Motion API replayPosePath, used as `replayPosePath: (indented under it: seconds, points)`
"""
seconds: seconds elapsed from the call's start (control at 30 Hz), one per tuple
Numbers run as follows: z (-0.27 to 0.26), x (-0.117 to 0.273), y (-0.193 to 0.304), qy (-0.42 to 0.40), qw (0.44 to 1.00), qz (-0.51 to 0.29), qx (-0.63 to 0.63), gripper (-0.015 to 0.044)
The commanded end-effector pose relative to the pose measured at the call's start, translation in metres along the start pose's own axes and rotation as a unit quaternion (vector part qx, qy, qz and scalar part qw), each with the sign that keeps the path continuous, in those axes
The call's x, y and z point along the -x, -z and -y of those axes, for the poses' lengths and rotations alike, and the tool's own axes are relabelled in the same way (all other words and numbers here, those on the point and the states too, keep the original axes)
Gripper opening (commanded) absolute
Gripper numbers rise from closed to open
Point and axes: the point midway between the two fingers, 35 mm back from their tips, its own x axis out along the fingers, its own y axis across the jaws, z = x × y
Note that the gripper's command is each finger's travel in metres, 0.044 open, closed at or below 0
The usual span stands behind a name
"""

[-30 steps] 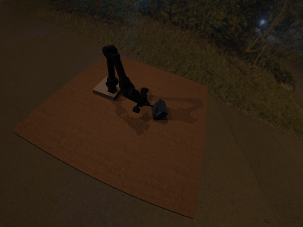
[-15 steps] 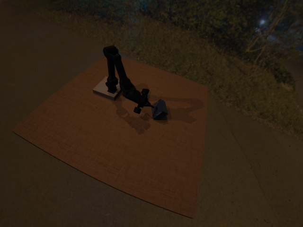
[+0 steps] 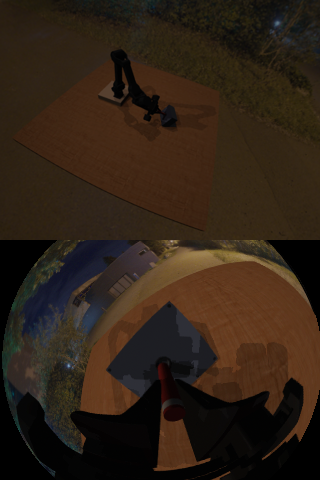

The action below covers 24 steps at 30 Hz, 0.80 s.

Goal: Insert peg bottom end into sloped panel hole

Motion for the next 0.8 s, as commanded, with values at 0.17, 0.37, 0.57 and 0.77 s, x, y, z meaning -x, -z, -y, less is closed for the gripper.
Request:
replayPosePath:
  seconds: [0.17,0.37,0.57,0.77]
  points:
    - [0.0,0.0012,-0.0003,0.0,1.0,0.0,0.0,0.0]
    - [0.0,0.0012,-0.0003,0.0,1.0,0.0,0.0,0.0]
    - [0.0002,-0.0016,-0.0004,0.0,1.0,0.001,0.0,0.0]
    - [0.0007,-0.0042,-0.0008,0.0,1.0,0.001,0.0,0.0]
